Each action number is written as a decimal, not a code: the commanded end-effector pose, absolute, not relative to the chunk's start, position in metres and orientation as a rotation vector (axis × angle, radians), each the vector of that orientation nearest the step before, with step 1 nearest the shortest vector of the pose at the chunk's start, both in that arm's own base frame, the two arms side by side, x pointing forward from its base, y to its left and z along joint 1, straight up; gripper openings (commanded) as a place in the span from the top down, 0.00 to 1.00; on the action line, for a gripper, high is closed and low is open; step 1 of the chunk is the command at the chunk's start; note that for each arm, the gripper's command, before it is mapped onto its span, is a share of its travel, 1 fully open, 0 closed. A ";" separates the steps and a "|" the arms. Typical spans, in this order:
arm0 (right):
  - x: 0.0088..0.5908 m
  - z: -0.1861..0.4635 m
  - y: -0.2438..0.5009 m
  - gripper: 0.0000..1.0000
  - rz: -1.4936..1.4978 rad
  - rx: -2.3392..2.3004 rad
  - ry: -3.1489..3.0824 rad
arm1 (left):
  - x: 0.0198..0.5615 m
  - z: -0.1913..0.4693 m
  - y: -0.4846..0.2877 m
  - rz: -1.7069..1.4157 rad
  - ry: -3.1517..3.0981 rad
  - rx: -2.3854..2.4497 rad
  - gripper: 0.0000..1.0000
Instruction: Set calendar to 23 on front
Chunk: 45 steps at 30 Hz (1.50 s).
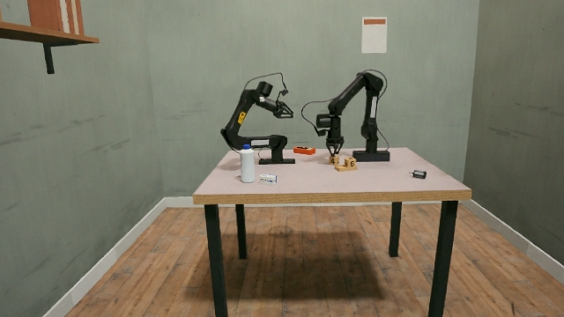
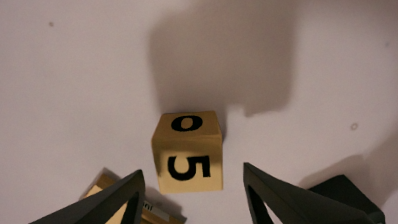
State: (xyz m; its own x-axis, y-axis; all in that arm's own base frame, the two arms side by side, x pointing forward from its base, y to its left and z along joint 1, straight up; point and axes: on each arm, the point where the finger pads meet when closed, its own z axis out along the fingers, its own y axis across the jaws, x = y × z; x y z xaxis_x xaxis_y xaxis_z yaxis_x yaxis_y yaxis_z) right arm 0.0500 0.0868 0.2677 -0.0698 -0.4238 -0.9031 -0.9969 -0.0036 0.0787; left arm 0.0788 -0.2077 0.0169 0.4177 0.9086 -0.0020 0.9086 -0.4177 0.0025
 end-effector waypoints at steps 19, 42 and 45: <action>0.054 0.272 0.084 0.00 1.063 -1.479 1.575 | 0.077 -0.016 -0.210 -0.004 1.687 2.646 0.31; 0.054 0.272 0.084 0.00 1.063 -1.479 1.575 | 0.080 -0.014 -0.211 -0.002 1.687 2.645 0.55; 0.054 0.272 0.084 0.00 1.063 -1.479 1.575 | 0.080 -0.014 -0.211 -0.002 1.687 2.645 0.59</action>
State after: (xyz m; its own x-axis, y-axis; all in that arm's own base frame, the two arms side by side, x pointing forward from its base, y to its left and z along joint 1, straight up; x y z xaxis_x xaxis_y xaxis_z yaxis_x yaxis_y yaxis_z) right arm 0.0500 0.0868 0.2677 -0.0698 -0.4238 -0.9031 -0.9969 -0.0036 0.0787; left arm 0.0797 -0.2102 -0.0119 0.4175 0.9086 -0.0072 0.9087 -0.4175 0.0078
